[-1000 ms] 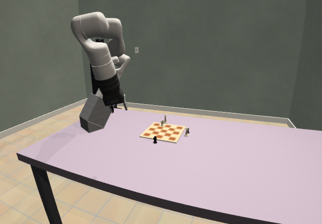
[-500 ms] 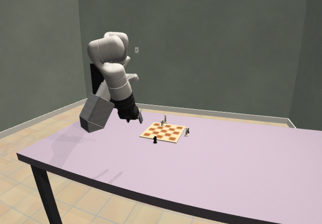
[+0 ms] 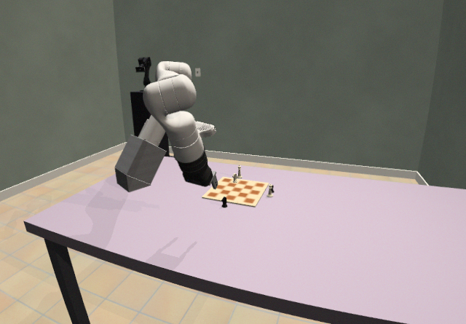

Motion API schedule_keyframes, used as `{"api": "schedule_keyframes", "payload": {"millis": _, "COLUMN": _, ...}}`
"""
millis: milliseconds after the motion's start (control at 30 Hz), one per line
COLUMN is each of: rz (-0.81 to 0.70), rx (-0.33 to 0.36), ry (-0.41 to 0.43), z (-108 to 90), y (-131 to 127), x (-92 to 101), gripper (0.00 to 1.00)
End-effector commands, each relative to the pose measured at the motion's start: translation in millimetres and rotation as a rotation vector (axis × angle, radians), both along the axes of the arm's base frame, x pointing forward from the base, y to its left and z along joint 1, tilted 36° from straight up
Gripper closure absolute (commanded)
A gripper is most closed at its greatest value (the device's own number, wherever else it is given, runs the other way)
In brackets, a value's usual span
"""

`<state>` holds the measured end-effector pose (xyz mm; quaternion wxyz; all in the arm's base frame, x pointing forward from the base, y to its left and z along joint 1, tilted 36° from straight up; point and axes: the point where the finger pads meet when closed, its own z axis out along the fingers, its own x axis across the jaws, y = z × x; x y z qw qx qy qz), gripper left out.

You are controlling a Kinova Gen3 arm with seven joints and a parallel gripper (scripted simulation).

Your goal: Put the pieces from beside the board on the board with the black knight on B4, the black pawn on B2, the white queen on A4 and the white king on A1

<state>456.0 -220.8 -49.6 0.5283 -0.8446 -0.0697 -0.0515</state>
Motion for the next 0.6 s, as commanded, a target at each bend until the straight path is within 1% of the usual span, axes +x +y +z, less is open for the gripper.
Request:
{"api": "schedule_keyframes", "payload": {"millis": 0, "rz": 0.005, "rx": 0.018, "ry": 0.013, "z": -0.2, "y": 7.9, "x": 4.1, "gripper": 0.00}}
{"api": "schedule_keyframes", "payload": {"millis": 33, "rz": 0.011, "rx": 0.018, "ry": 0.000, "z": -0.2, "y": 7.9, "x": 3.8, "gripper": 0.00}}
{"api": "schedule_keyframes", "payload": {"millis": 367, "rz": 0.011, "rx": 0.016, "ry": -0.001, "z": 0.8, "y": 7.3, "x": 4.2, "gripper": 0.00}}
{"api": "schedule_keyframes", "payload": {"millis": 400, "rz": 0.002, "rx": 0.020, "ry": 0.023, "z": -0.6, "y": 9.7, "x": 5.2, "gripper": 0.00}}
{"api": "schedule_keyframes", "payload": {"millis": 567, "rz": 0.009, "rx": 0.018, "ry": 0.007, "z": 0.4, "y": 9.1, "x": 5.2, "gripper": 0.00}}
